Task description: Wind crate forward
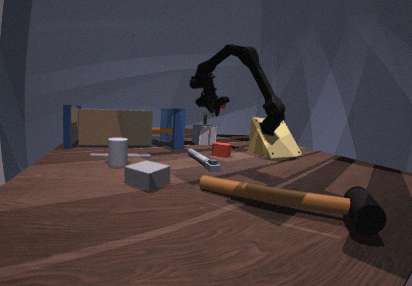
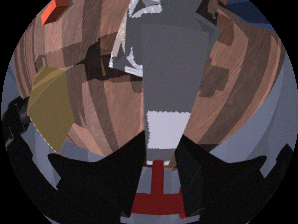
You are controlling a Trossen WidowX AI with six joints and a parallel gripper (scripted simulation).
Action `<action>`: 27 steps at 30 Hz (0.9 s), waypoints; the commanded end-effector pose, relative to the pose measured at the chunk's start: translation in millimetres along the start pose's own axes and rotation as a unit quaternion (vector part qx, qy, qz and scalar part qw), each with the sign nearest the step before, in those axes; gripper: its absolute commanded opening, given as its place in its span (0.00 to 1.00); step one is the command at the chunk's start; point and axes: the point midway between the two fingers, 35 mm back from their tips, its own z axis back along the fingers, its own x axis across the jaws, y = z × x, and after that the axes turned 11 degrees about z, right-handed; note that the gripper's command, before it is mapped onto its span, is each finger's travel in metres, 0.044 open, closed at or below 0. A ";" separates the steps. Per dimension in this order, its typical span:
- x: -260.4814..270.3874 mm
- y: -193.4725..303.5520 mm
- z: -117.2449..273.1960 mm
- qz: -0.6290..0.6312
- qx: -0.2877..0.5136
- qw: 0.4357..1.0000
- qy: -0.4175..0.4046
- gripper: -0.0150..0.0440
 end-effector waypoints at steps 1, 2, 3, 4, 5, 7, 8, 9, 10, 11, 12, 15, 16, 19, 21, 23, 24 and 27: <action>-0.3 0.7 0.0 -0.002 0.002 1.000 0.004 0.25; -0.4 0.1 -1.4 -0.002 0.002 1.000 0.004 0.25; -0.4 -0.5 -2.8 -0.001 0.002 1.000 0.004 0.25; -0.5 -1.0 -4.3 -0.001 0.002 1.000 0.004 0.25; -0.5 -1.6 -5.9 -0.001 0.002 1.000 0.004 0.25; -0.5 -2.8 -8.8 -0.001 0.002 1.000 0.004 0.25; -0.4 -3.5 -10.3 -0.001 0.002 1.000 0.004 0.25; -0.4 -4.1 -11.7 -0.001 0.002 1.000 0.004 0.25; -0.3 -4.8 -13.1 -0.001 0.002 1.000 0.004 0.25; -0.3 -5.3 -14.3 -0.001 0.002 1.000 0.004 0.25; -0.4 -5.5 -14.4 -0.001 0.002 1.000 0.004 0.25; -0.6 -5.7 -14.4 0.000 0.002 1.000 0.002 0.25; -0.6 -5.6 -14.1 0.000 0.002 1.000 0.002 0.25; -0.7 -5.6 -14.0 0.000 0.002 1.000 0.002 0.25; -0.9 -6.0 -14.7 0.000 0.002 1.000 0.002 0.25; -1.1 -6.3 -15.4 0.001 0.002 1.000 0.002 0.25; -1.1 -6.3 -15.5 0.001 0.002 1.000 0.002 0.25; -1.2 -6.6 -16.0 0.001 0.002 1.000 0.002 0.25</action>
